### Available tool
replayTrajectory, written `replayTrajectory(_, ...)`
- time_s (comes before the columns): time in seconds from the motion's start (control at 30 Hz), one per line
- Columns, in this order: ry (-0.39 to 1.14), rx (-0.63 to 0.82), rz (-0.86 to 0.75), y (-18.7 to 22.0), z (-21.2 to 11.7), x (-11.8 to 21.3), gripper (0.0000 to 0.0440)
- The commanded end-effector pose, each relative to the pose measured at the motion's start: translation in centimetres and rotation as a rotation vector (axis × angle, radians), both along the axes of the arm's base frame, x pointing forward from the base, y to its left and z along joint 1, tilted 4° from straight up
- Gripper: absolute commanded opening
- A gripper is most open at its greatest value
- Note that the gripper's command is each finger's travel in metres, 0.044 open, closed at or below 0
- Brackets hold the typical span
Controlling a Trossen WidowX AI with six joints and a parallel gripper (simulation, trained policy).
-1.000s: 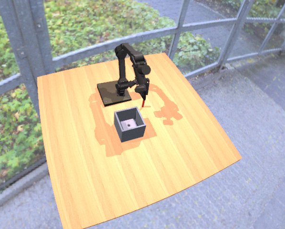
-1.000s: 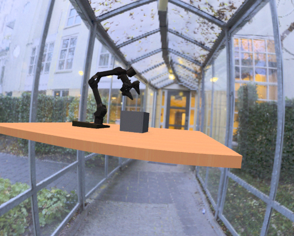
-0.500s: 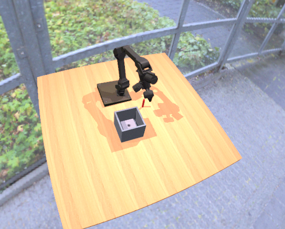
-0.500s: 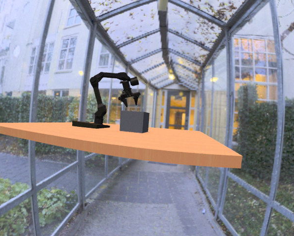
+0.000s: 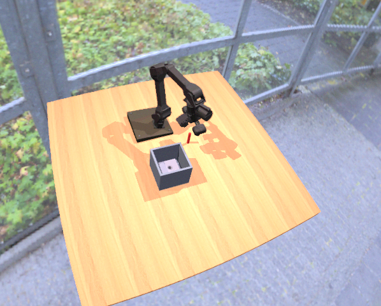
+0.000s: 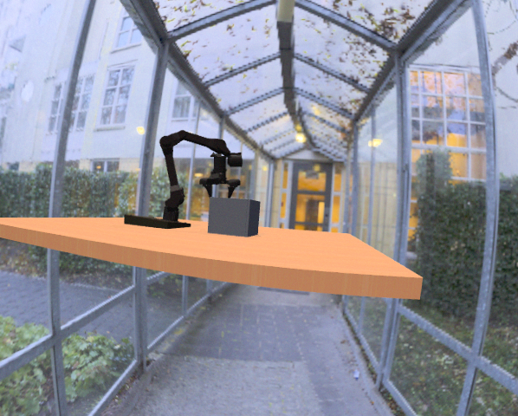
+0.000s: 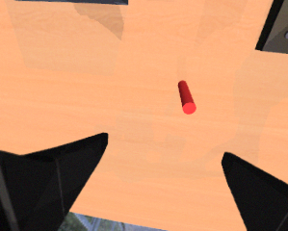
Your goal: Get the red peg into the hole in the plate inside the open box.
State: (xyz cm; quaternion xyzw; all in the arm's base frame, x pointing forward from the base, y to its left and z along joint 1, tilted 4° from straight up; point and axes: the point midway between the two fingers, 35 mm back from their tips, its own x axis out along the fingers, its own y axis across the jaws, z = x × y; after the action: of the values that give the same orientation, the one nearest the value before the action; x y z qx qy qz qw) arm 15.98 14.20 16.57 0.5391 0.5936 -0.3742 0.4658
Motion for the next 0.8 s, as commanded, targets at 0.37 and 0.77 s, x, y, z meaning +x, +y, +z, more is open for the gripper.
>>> replayTrajectory(0.37, 0.116, -0.053, 0.137, 0.0, -4.5, -2.3, 0.0440)
replayTrajectory(0.77, 0.157, -0.068, 0.173, -0.1, -8.0, -2.9, 0.0439)
